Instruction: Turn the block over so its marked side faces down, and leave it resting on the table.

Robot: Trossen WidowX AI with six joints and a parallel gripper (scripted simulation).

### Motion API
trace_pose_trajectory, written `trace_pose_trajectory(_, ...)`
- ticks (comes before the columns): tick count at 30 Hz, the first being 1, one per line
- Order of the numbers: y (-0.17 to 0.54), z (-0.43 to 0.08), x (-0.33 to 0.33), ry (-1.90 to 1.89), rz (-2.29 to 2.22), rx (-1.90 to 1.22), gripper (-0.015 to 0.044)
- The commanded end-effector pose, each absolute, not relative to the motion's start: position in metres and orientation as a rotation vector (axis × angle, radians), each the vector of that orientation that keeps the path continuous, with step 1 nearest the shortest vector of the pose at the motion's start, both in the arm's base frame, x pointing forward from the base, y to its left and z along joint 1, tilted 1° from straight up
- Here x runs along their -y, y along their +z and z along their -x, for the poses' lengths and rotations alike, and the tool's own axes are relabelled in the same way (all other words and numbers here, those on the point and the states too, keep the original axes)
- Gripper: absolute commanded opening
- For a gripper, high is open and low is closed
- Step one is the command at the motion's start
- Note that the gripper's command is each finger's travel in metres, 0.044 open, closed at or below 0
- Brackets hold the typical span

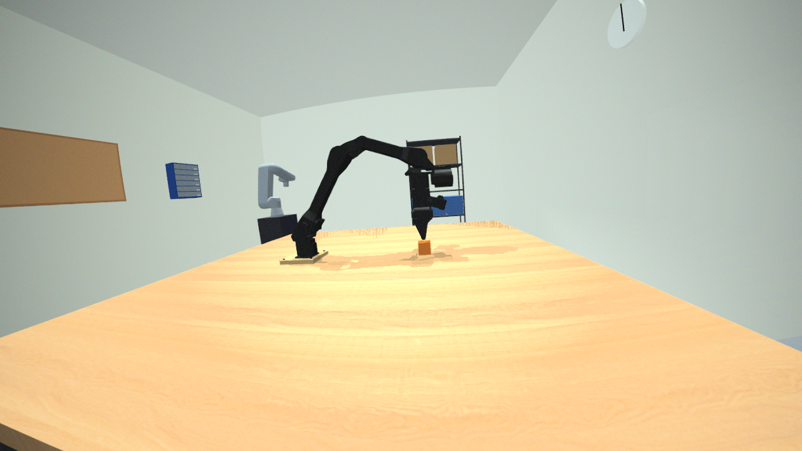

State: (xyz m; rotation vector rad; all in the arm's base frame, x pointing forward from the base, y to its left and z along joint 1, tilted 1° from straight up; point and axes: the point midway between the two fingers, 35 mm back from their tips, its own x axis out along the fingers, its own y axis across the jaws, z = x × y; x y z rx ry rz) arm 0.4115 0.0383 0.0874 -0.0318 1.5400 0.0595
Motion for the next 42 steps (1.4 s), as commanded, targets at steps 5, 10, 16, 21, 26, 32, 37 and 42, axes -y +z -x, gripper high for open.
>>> trace_pose_trajectory(5, 0.074, -0.412, -0.039, 0.067, 0.031, -1.541, 0.044)
trace_pose_trajectory(10, 0.066, -0.412, -0.04, 0.067, 0.031, -1.541, 0.044)
trace_pose_trajectory(16, 0.056, -0.412, -0.04, 0.067, 0.031, -1.541, 0.044)
trace_pose_trajectory(21, 0.054, -0.412, -0.04, 0.067, 0.031, -1.541, 0.0387)
trace_pose_trajectory(26, 0.054, -0.412, -0.04, 0.067, 0.031, -1.541, 0.0256)
trace_pose_trajectory(32, 0.054, -0.412, -0.04, 0.067, 0.031, -1.541, 0.0157)
trace_pose_trajectory(37, 0.054, -0.412, -0.04, 0.067, 0.031, -1.541, 0.0124)
trace_pose_trajectory(42, 0.054, -0.412, -0.04, 0.067, 0.031, -1.541, 0.0091)
